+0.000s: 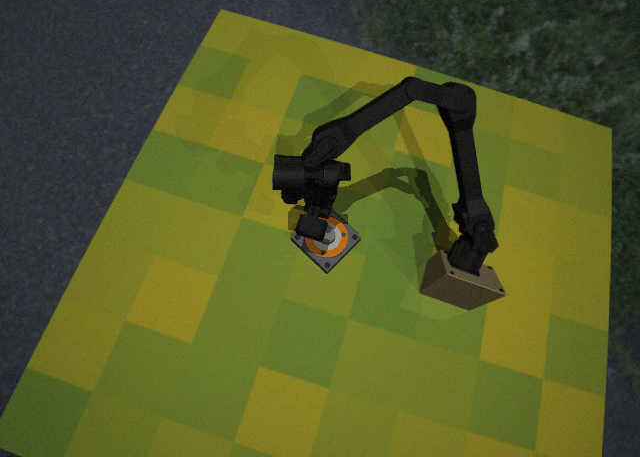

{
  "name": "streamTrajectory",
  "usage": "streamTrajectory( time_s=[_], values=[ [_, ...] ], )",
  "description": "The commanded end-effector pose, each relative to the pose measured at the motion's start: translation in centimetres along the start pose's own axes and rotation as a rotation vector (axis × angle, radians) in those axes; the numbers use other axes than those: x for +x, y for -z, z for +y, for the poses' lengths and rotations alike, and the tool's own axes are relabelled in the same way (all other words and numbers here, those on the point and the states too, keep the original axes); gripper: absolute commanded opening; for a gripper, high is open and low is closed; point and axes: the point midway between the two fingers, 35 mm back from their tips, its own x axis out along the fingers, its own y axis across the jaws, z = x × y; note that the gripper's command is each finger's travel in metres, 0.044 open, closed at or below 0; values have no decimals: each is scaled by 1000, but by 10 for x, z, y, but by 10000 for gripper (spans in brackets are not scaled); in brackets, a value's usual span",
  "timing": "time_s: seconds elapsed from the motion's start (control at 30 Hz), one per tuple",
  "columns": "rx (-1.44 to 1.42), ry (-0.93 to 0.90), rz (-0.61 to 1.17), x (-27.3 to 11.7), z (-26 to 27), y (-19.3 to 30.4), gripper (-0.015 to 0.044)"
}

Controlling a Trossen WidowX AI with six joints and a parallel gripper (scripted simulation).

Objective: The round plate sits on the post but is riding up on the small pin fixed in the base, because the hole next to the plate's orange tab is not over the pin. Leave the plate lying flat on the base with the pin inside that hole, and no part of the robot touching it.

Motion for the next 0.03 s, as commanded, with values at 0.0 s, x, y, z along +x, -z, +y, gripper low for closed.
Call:
streamTrajectory(
  time_s=[0.0],
  values=[
    [-4, 0, -1, 0, 1, 0, 0]
  ],
)
